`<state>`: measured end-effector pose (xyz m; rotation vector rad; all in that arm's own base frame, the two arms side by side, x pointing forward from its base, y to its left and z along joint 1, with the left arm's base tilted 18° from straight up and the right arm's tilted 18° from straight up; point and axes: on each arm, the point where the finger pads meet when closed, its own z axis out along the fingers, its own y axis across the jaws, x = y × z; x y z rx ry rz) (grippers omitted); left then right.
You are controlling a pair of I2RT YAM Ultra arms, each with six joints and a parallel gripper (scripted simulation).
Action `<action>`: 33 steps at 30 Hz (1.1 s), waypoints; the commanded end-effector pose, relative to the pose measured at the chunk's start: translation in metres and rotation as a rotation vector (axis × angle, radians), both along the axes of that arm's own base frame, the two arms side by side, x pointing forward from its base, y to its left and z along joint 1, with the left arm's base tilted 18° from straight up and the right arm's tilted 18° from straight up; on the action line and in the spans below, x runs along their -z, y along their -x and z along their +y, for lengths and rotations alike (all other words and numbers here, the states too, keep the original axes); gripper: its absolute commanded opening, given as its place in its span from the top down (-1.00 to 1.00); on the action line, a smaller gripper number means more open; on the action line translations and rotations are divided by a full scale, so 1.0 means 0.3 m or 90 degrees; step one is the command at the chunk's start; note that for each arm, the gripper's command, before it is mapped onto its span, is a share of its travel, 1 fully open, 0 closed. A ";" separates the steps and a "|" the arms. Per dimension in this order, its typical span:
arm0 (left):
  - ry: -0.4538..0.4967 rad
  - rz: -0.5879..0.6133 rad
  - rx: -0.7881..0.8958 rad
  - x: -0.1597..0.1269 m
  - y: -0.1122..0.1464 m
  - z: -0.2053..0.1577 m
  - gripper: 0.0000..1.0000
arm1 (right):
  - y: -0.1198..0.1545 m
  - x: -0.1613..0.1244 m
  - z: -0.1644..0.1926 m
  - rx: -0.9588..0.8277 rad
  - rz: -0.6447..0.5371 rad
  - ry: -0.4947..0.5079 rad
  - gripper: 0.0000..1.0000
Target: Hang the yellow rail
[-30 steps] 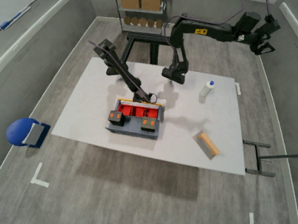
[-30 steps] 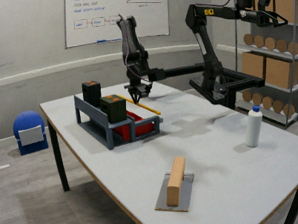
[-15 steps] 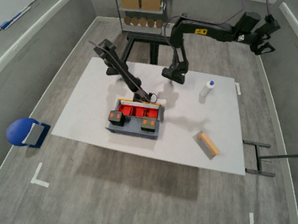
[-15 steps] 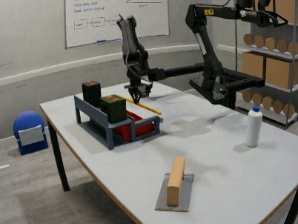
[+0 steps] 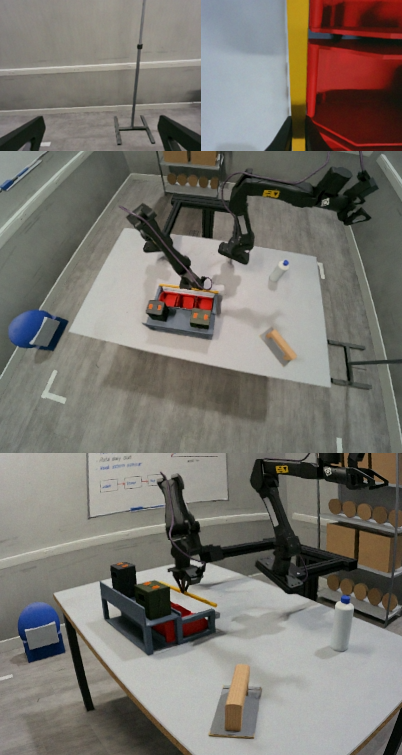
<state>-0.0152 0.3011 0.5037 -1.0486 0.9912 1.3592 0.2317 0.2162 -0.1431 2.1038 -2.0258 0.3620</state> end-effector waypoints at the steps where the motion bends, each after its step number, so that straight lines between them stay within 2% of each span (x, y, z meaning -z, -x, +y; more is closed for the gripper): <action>1: -0.033 0.005 -0.005 -0.047 0.008 -0.045 -1.00 | -0.051 -0.057 0.101 -0.009 -0.033 -0.050 1.00; 33: -0.033 0.005 -0.005 -0.047 0.008 -0.045 -1.00 | -0.030 -0.046 0.048 0.003 -0.021 -0.030 1.00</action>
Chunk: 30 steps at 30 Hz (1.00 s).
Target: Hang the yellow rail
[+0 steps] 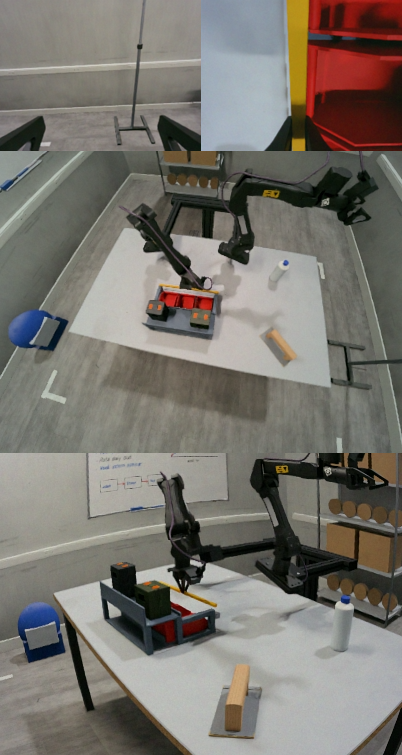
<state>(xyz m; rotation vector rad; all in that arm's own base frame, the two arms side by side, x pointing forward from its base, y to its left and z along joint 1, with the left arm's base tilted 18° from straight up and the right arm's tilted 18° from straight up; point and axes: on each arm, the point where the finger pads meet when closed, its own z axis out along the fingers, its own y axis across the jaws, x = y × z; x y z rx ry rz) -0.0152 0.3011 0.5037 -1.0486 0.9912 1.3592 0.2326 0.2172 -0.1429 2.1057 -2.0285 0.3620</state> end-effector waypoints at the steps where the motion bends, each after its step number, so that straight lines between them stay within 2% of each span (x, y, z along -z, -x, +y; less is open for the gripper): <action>1: -0.033 0.005 -0.005 -0.047 0.008 -0.045 -1.00 | -0.023 -0.043 0.038 0.003 -0.017 -0.026 1.00; 23: -0.033 0.005 -0.005 -0.047 0.008 -0.045 -1.00 | 0.005 -0.036 0.007 0.002 -0.007 -0.011 1.00; 30: -0.033 0.005 -0.005 -0.047 0.008 -0.045 -1.00 | -0.012 -0.041 0.028 -0.002 -0.015 -0.021 1.00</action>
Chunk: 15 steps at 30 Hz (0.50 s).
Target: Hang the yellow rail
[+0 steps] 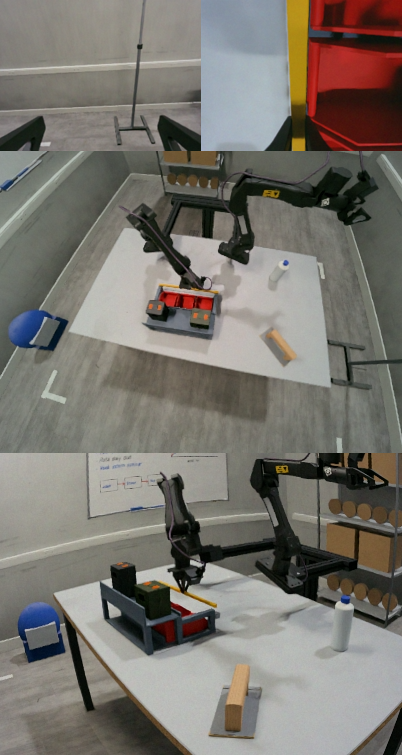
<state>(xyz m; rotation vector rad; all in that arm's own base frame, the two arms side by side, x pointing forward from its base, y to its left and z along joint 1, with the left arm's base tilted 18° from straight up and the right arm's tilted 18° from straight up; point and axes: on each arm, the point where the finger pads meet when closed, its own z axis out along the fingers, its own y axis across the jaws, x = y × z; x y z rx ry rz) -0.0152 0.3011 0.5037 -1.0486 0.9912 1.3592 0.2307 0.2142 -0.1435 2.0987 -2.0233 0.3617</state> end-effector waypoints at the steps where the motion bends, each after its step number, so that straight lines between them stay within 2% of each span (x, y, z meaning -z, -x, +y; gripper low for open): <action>1: -0.033 0.005 -0.005 -0.047 0.008 -0.045 -1.00 | -0.018 -0.043 0.038 -0.003 -0.018 -0.025 1.00; 15: -0.033 0.005 -0.005 -0.047 0.008 -0.045 -1.00 | -0.015 -0.041 0.034 -0.007 -0.018 -0.024 1.00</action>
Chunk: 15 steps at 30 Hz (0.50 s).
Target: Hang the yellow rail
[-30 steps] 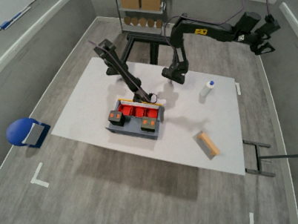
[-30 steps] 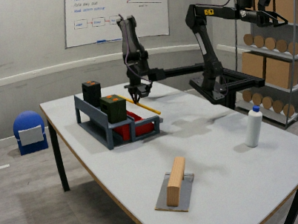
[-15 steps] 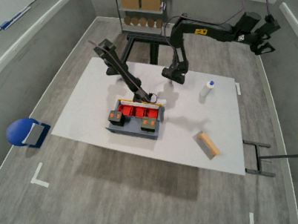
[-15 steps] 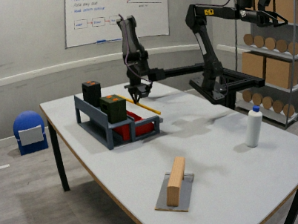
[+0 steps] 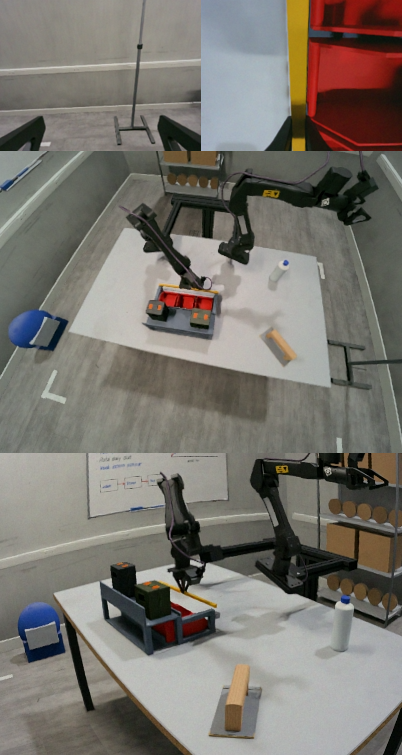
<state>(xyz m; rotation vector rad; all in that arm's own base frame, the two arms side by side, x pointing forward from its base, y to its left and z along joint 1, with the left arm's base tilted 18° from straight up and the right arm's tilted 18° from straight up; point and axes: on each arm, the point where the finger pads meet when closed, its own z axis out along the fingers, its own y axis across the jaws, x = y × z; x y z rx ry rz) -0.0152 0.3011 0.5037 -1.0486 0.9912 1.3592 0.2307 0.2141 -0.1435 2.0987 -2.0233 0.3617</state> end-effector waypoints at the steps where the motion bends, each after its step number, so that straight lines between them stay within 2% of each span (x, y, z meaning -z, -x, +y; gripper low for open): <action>1: -0.033 0.005 -0.005 -0.047 0.008 -0.045 -1.00 | -0.013 -0.040 0.032 -0.007 -0.017 -0.023 1.00; 6: -0.033 0.005 -0.005 -0.047 0.008 -0.045 -1.00 | -0.027 -0.048 0.050 -0.006 -0.024 -0.031 1.00; 15: -0.033 0.005 -0.005 -0.047 0.008 -0.045 -1.00 | 0.003 -0.036 0.024 -0.004 -0.019 -0.024 1.00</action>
